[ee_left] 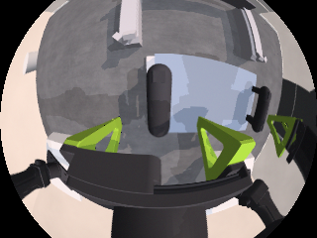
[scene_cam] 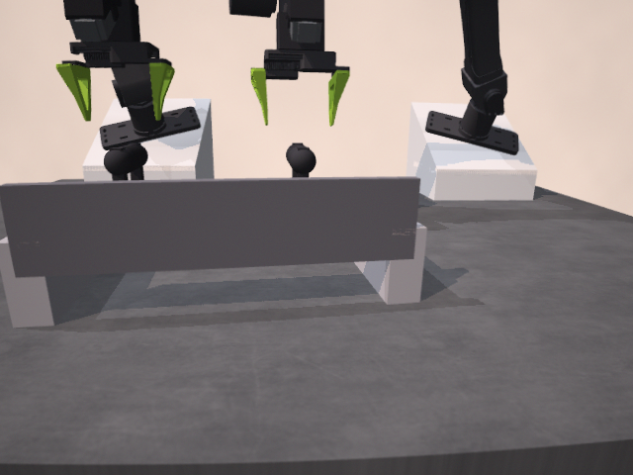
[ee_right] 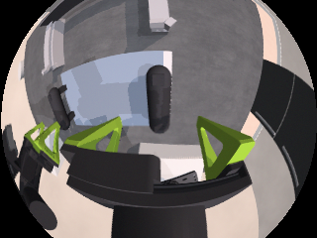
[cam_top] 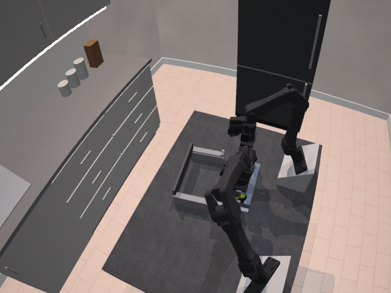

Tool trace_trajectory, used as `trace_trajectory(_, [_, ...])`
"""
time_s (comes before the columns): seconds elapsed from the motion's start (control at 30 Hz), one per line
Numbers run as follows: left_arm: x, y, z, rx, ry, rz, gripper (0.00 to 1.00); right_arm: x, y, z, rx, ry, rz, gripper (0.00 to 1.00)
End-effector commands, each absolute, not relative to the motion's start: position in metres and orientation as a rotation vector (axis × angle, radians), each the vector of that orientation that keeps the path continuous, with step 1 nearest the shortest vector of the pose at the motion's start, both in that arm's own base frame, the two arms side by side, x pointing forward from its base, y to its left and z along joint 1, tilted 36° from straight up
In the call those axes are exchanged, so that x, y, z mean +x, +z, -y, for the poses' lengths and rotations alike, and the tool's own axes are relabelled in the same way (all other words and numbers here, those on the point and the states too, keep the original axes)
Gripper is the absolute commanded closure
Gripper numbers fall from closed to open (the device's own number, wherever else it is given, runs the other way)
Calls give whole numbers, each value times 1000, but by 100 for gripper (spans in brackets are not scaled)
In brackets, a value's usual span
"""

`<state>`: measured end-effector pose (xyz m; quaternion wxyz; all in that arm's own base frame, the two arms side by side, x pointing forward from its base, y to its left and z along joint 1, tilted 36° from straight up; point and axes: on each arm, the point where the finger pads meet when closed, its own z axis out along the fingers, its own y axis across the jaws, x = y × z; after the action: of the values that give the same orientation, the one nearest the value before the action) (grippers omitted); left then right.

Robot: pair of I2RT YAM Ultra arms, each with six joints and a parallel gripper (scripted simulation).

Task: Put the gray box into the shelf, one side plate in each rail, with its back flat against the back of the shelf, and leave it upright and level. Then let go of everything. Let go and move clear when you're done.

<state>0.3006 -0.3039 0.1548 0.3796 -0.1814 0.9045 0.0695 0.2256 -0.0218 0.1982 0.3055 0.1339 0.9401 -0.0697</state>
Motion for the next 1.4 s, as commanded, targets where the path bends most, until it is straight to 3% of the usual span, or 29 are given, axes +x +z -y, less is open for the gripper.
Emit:
trace_trajectory(0.0, [291, 182, 313, -454, 113, -2285, 0, 225, 191, 19, 339, -193, -2513, 0])
trace_trajectory(1.0, [335, 130, 296, -428, 120, -2282, 0, 265, 142, 37, 343, -185, -2486, 0])
trace_trajectory(1.07, [338, 113, 300, -407, 153, -2291, 0, 266, 162, 34, 342, -175, -2453, 0])
trace_trajectory(1.37, [337, 144, 308, -442, 77, -2264, 0, 266, 169, 36, 349, -179, -2426, 0])
